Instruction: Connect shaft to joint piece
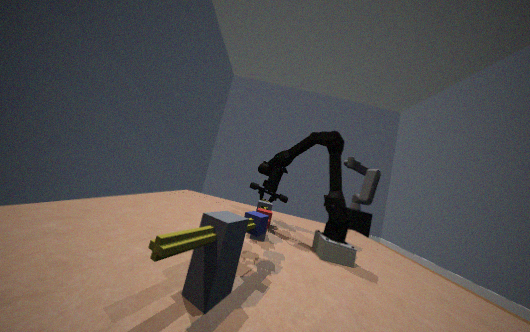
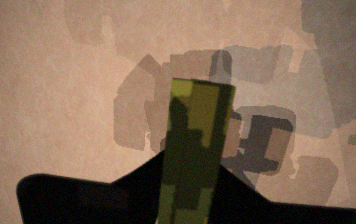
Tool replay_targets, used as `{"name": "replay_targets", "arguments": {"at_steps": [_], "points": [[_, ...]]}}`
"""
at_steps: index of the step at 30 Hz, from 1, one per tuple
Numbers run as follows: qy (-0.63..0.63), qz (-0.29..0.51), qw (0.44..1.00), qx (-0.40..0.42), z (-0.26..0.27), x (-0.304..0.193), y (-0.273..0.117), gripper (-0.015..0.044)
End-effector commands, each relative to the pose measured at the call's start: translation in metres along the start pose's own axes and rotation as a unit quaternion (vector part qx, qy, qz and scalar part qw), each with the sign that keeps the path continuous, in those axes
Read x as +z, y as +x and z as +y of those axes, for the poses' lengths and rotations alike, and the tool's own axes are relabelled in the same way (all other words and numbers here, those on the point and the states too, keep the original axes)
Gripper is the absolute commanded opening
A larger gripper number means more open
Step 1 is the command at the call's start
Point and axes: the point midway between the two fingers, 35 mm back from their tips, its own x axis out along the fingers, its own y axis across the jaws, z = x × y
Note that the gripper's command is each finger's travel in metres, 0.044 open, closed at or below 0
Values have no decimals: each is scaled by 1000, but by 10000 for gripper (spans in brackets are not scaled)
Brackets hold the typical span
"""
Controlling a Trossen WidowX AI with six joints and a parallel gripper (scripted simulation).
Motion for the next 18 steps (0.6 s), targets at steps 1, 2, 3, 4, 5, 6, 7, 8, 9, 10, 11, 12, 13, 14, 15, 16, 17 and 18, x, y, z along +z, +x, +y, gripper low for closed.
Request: {"name": "replay_targets", "arguments": {"at_steps": [1, 2, 3, 4, 5, 6, 7, 8, 9, 10, 11, 12, 13, 14, 15, 16, 17, 18], "points": [[0, 0, 1000, -6, 0, 0, 0, 67], [1, 0, 1000, -10, 0, 0, 0, 67], [1, 1, 1000, -16, 0, 0, 0, 67], [1, 1, 1000, -21, 0, 0, 0, 67], [1, 1, 1000, -25, -1, 0, 0, 67], [1, 1, 1000, -29, -1, 0, 0, 67], [1, 1, 999, -34, -1, 0, 0, 67], [1, 1, 999, -38, -1, 0, 0, 67], [1, 1, 999, -42, -1, 0, 0, 67], [1, 1, 999, -47, -1, 0, 0, 67], [1, 1, 999, -51, -1, 0, 0, 67], [1, 1, 998, -55, -1, 0, 0, 67], [1, 1, 998, -60, -1, 0, 0, 67], [1, 1, 998, -64, -1, 0, 0, 67], [1, 1, 998, -68, -1, 0, 0, 67], [1, 1, 997, -73, -1, 0, 0, 67], [1, 1, 997, -77, -1, 0, 0, 67], [1, 1, 997, -81, -1, 0, 0, 67]]}}
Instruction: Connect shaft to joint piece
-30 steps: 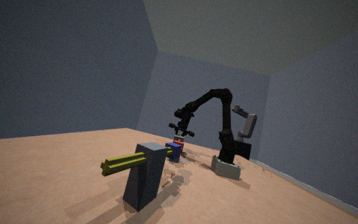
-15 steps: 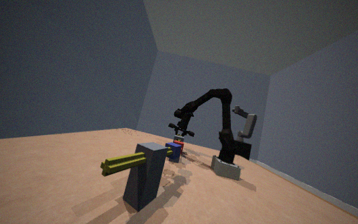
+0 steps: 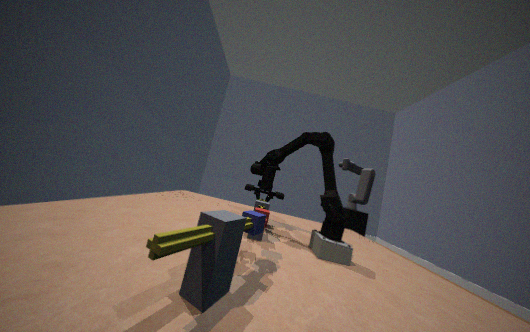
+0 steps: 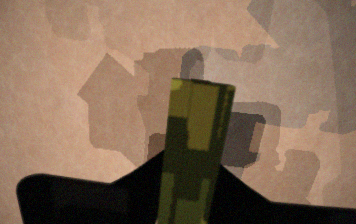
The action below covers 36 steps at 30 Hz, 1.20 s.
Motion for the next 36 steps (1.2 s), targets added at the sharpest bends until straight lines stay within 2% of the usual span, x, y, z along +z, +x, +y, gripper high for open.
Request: {"name": "replay_targets", "arguments": {"at_steps": [1, 8, 9, 36], "points": [[0, 0, 1000, -10, 0, 0, 0, 67], [0, 0, 1000, -3, 0, 0, 0, 20], [0, 0, 1000, -3, 0, 0, 0, 0], [1, 2, 1000, -14, 1, -36, 0, 0]]}}
